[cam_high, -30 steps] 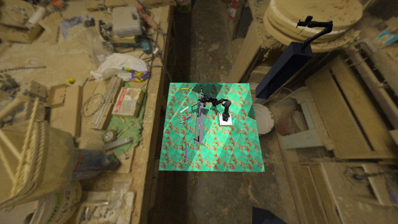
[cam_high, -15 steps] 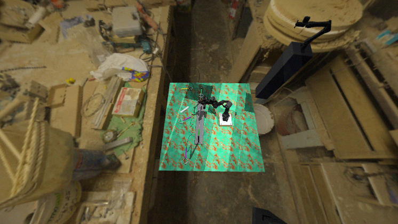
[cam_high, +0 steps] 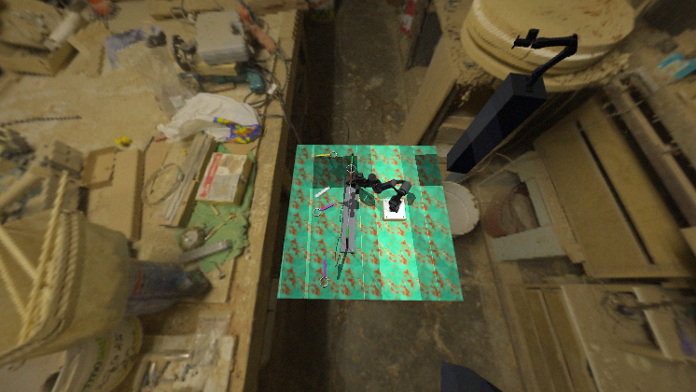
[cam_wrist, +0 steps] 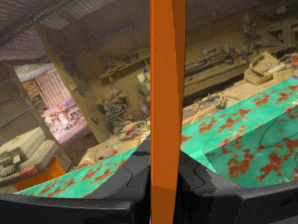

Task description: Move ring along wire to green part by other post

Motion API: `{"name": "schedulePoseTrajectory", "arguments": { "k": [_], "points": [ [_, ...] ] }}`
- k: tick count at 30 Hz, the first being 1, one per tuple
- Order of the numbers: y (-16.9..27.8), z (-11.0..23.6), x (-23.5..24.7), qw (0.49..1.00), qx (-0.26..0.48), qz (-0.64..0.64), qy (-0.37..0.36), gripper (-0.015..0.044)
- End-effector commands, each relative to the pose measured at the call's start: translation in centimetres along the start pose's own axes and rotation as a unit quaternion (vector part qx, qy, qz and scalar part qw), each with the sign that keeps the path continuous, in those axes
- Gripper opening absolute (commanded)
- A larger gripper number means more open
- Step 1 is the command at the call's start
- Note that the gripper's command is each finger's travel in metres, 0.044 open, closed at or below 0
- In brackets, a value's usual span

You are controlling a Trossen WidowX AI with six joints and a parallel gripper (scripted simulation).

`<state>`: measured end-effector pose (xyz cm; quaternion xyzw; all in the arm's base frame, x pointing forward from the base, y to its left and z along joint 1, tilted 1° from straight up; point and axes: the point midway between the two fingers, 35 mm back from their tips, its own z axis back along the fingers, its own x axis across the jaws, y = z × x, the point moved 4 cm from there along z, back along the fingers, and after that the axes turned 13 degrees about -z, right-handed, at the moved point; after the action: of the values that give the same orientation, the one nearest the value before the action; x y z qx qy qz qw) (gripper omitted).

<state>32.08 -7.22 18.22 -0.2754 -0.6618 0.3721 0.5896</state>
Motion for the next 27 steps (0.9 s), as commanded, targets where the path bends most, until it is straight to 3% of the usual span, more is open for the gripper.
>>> {"name": "schedulePoseTrajectory", "arguments": {
  "k": [1, 27],
  "points": [
    [-0.1, 0.3, 0.9, 1.0, 0.003, -0.024, 0.001, -0.015],
    [-1.7, 3.5, 7.2, 0.966, 0.137, -0.218, -0.003, -0.015]
  ]
}}
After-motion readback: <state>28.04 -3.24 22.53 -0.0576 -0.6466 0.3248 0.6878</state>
